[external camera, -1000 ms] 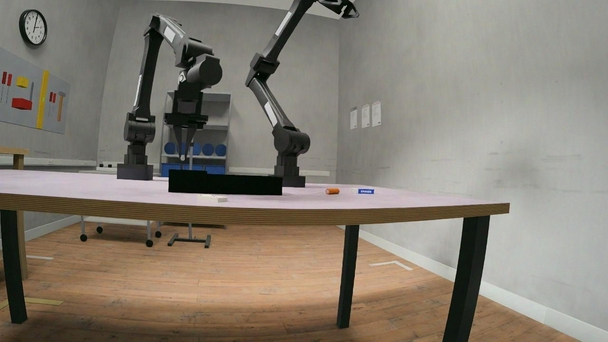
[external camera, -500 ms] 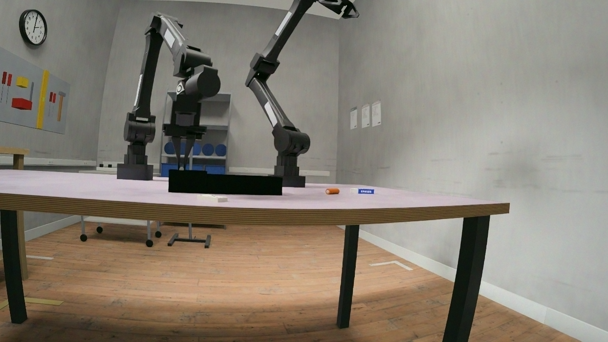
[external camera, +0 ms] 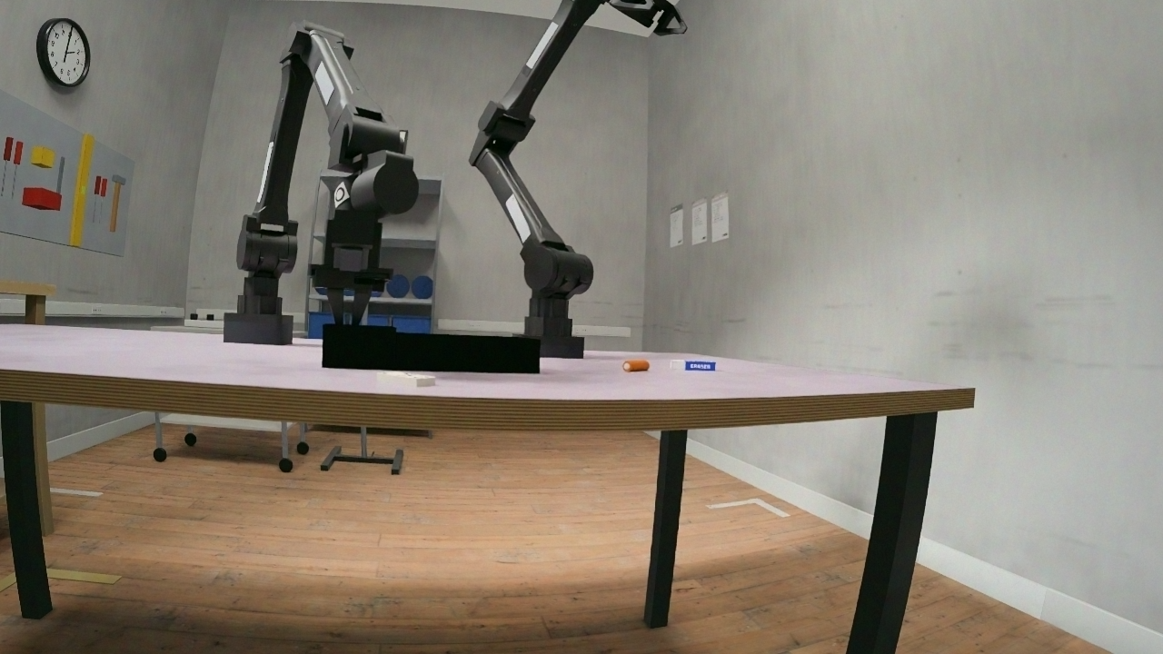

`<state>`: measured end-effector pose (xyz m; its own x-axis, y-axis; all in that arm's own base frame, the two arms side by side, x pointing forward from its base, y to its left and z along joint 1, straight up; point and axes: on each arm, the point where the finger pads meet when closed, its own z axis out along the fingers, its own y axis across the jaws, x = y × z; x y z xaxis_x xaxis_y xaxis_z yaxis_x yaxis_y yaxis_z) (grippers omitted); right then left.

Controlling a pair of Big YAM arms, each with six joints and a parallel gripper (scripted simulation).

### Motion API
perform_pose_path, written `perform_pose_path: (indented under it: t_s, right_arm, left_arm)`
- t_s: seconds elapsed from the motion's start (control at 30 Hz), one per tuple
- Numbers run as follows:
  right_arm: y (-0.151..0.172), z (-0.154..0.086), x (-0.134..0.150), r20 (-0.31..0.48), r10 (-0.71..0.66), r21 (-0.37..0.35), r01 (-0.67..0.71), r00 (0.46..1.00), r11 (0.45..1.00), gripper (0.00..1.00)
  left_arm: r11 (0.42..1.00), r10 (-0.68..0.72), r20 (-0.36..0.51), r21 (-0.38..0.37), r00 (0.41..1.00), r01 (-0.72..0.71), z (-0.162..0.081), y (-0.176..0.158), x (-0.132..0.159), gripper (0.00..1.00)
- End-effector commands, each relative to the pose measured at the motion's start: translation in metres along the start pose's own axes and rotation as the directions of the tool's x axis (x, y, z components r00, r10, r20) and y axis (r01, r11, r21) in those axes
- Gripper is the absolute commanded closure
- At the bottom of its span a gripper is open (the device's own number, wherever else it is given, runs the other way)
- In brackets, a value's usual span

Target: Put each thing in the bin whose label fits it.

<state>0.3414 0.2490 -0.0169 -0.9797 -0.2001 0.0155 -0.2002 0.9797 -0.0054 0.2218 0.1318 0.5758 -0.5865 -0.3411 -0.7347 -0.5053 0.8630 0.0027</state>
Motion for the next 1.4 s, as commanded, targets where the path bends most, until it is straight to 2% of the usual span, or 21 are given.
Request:
perform_pose_path:
  t_s: [0.0, 0.1, 0.2, 0.3, 0.37, 0.4, 0.97, 1.17, 1.37]
  right_arm:
    - [0.017, -0.029, -0.030, 0.093, 0.008, -0.041, -0.004, 0.996, 0.999, 0.96]
    - [0.015, -0.013, -0.027, 0.060, 0.008, -0.025, -0.006, 0.998, 1.000, 0.96]
    - [0.004, 0.000, -0.005, 0.019, 0.009, -0.005, -0.008, 1.000, 1.000, 0.96]
    - [0.007, -0.012, -0.016, 0.042, 0.002, -0.018, -0.001, 0.999, 1.000, 0.96]
    - [0.007, -0.012, -0.016, 0.042, 0.002, -0.018, -0.001, 0.999, 1.000, 0.96]
    - [0.007, -0.012, -0.016, 0.042, 0.002, -0.018, -0.001, 0.999, 1.000, 0.85]
    - [0.007, -0.012, -0.015, 0.042, 0.002, -0.018, -0.001, 0.999, 1.000, 0.85]
    - [0.011, -0.033, -0.026, 0.072, 0.010, -0.030, -0.008, 0.997, 1.000, 0.85]
    - [0.007, -0.033, -0.017, 0.049, 0.009, -0.019, -0.008, 0.999, 1.000, 0.85]
  left_arm:
    - [1.000, 0.002, 0.062, 0.006, 0.998, -0.002, -0.029, -0.004, -0.010, 0.00]
    - [1.000, 0.002, 0.062, 0.006, 0.998, -0.002, -0.029, -0.004, -0.010, 0.00]
    - [1.000, 0.002, 0.062, 0.006, 0.998, -0.002, -0.029, -0.004, -0.010, 0.00]
    - [1.000, 0.002, 0.062, 0.006, 0.998, -0.002, -0.029, -0.004, -0.010, 0.00]
    - [1.000, 0.002, 0.062, 0.006, 0.998, -0.002, -0.029, -0.004, -0.010, 0.00]
    - [1.000, 0.002, 0.062, 0.006, 0.998, -0.002, -0.029, -0.004, -0.010, 0.00]
    - [1.000, 0.002, 0.062, 0.006, 0.998, -0.002, -0.029, -0.004, -0.010, 0.00]
    - [1.000, 0.002, 0.062, 0.006, 0.998, -0.002, -0.029, -0.004, -0.010, 0.00]
    - [1.000, 0.002, 0.062, 0.006, 0.998, -0.002, -0.029, -0.004, -0.010, 0.00]
